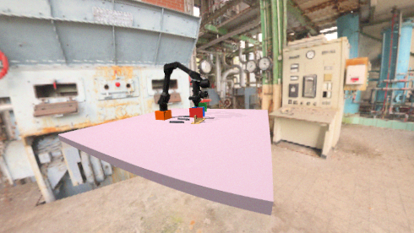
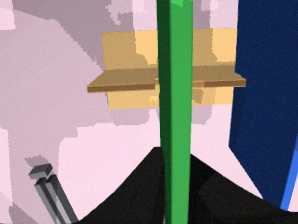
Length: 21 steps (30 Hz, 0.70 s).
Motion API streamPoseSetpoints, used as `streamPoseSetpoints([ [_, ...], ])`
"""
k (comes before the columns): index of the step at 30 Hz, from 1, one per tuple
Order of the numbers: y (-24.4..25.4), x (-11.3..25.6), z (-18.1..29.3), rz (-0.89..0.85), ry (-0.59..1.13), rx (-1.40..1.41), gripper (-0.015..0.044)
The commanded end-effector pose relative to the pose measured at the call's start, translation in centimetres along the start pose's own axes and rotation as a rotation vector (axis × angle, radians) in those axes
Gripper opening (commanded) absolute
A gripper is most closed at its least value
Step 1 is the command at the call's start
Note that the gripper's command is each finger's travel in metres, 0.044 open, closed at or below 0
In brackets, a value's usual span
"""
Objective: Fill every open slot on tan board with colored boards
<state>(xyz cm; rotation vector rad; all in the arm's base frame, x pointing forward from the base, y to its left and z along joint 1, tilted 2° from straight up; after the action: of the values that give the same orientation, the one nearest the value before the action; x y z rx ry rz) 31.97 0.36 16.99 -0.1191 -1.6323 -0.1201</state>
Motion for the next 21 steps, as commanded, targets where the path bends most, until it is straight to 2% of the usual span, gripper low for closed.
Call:
streamPoseSetpoints([
  [1,0.0,-0.3,0.1,-0.002,0.002,0.007,0.0],
  [21,0.0,-1.4,0.1,-0.002,0.002,0.007,0.0],
])
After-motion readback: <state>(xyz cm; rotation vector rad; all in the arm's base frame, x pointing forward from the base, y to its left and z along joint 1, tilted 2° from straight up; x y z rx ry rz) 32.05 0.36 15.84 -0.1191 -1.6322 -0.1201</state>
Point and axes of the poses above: the point midway between the two fingers, 35 mm back from their tips, its own x axis back along the fingers, its own y axis across the jaws, z = x × y, the point moved 10 cm from there along x, back along the fingers, and after that the axes turned 11 degrees about -x, right-handed, at the moved point
